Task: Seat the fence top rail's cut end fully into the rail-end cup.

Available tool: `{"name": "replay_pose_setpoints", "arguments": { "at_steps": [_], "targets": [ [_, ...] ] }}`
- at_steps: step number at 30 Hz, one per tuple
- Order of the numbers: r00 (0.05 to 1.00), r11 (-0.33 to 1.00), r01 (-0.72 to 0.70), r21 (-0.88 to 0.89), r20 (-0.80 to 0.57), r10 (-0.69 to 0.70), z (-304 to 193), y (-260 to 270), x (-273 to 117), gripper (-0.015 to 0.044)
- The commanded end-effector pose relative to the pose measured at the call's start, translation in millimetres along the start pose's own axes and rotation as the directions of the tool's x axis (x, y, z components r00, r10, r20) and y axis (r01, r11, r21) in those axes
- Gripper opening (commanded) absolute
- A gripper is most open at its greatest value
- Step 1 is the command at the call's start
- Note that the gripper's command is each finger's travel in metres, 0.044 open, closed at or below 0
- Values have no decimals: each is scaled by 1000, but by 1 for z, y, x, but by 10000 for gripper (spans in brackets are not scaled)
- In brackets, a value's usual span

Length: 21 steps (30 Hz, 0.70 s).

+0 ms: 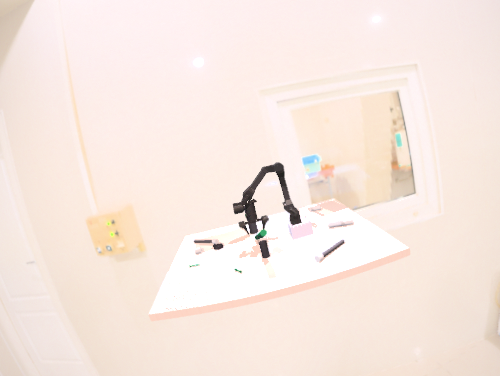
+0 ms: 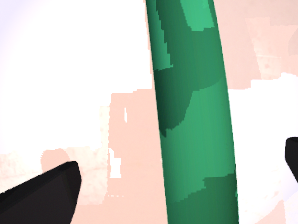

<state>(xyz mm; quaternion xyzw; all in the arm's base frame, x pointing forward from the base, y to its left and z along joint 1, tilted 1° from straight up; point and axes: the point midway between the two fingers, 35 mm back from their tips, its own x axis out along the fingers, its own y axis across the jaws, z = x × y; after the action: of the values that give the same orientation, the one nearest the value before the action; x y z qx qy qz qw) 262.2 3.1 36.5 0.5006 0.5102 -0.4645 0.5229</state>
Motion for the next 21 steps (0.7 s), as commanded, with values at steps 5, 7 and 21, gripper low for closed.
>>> {"name": "replay_pose_setpoints", "arguments": {
  "at_steps": [5, 7, 21],
  "targets": [
    [1000, 1000, 12, 4, 4, -12, 1, -3, 16, 440],
    [1000, 1000, 12, 5, 4, -12, 1, -3, 19, 440],
    [1000, 1000, 12, 4, 4, -12, 1, -5, 41, 440]
  ]
}}
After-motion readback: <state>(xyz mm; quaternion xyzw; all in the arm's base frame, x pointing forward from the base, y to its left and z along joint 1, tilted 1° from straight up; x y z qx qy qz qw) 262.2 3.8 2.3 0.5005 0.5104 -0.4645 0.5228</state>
